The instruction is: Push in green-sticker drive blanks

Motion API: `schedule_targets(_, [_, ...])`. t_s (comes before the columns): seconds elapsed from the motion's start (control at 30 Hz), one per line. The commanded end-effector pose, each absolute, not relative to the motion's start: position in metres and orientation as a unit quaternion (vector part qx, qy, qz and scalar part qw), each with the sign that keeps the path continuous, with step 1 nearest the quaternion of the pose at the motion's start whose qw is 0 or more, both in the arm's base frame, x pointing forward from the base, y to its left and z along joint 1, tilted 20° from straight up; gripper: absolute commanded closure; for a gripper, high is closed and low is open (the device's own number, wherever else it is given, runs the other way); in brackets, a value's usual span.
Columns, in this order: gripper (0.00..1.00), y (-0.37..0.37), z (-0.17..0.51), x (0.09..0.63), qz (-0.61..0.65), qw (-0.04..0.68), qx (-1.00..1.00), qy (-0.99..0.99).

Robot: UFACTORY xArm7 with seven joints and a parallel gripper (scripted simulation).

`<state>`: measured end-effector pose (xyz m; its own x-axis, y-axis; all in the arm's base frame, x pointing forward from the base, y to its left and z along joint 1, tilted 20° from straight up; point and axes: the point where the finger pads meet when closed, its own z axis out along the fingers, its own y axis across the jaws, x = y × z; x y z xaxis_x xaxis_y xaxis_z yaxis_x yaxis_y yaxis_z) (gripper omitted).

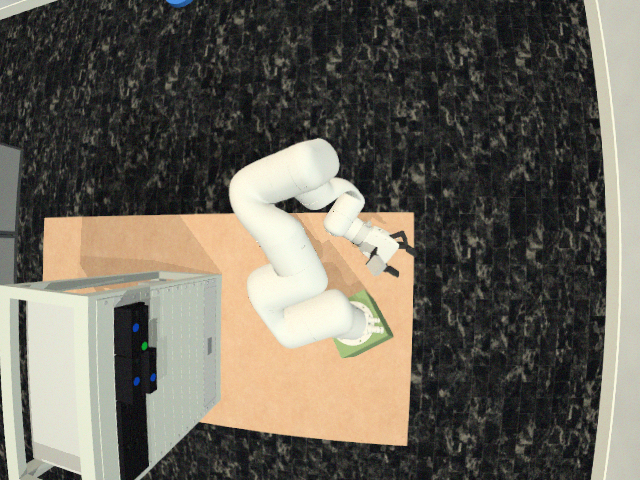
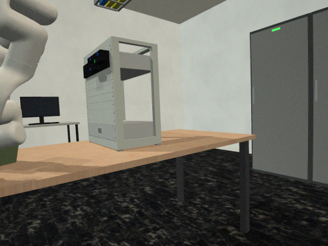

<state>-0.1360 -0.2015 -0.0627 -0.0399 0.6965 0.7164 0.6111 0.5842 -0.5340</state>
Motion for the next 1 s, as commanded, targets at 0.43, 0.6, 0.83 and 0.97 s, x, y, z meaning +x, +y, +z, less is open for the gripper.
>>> schedule_targets(0.43, [0.0,-0.104,-0.089,-0.25,0.024,0.54,-0.545,-0.64])
schedule_targets(0.6, [0.0,-0.055,-0.092,-0.273,0.008,0.544,-0.574,-0.611])
schedule_targets(0.83, [0.0,0.0,-0.09,-0.287,-0.014,0.548,-0.603,-0.58])
schedule_targets(0.97, [0.0,0.047,-0.086,-0.291,-0.036,0.549,-0.627,-0.552])
